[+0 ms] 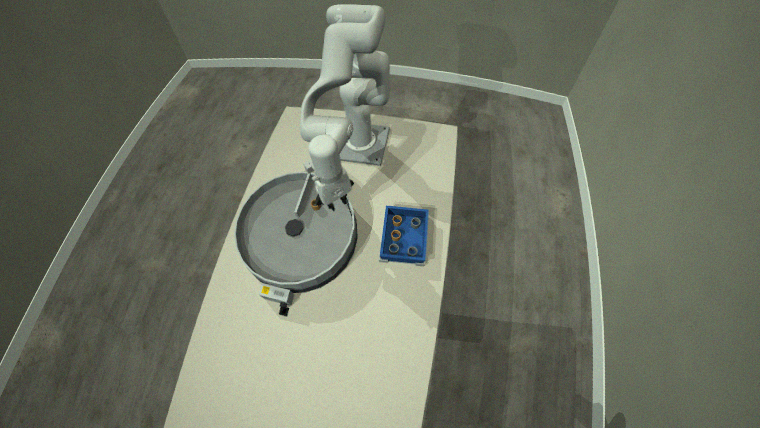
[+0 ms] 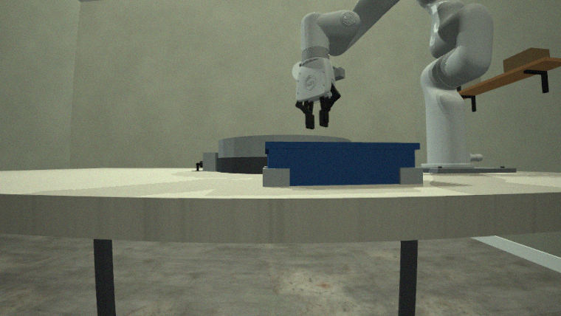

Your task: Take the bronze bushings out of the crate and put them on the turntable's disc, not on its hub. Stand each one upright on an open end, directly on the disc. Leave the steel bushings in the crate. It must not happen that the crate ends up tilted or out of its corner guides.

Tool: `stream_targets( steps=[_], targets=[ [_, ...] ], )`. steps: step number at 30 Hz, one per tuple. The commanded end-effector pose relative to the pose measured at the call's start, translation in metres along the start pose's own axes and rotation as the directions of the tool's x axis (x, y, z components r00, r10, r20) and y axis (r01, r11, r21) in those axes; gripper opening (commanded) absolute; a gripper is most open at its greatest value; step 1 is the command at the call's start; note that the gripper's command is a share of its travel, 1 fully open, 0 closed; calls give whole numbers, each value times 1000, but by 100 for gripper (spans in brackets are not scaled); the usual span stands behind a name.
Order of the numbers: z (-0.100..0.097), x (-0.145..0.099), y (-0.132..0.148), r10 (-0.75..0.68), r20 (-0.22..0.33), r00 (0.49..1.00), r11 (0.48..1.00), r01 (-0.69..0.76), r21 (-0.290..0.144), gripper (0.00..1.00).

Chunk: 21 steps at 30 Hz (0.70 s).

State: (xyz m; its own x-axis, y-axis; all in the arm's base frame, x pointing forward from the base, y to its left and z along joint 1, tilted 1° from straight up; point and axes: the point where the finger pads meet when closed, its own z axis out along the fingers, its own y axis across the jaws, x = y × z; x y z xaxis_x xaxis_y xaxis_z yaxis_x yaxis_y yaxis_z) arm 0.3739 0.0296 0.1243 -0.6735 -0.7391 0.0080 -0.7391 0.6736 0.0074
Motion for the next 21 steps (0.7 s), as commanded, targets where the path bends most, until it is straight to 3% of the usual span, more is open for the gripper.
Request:
stream_targets(
  steps=[1, 5, 7, 8, 12, 21],
  targets=[
    [-1, -45, 53, 8, 6, 1000, 1000, -8, 7, 41],
    [-1, -76, 92, 8, 6, 1000, 1000, -8, 7, 41],
    [-1, -76, 92, 8, 6, 1000, 1000, -8, 7, 41],
    [-1, -99, 120, 8, 6, 1000, 1000, -8, 7, 41],
    [-1, -127, 151, 8, 6, 1000, 1000, -8, 7, 41],
    [-1, -141, 161, 8, 6, 1000, 1000, -8, 7, 41]
  ],
)
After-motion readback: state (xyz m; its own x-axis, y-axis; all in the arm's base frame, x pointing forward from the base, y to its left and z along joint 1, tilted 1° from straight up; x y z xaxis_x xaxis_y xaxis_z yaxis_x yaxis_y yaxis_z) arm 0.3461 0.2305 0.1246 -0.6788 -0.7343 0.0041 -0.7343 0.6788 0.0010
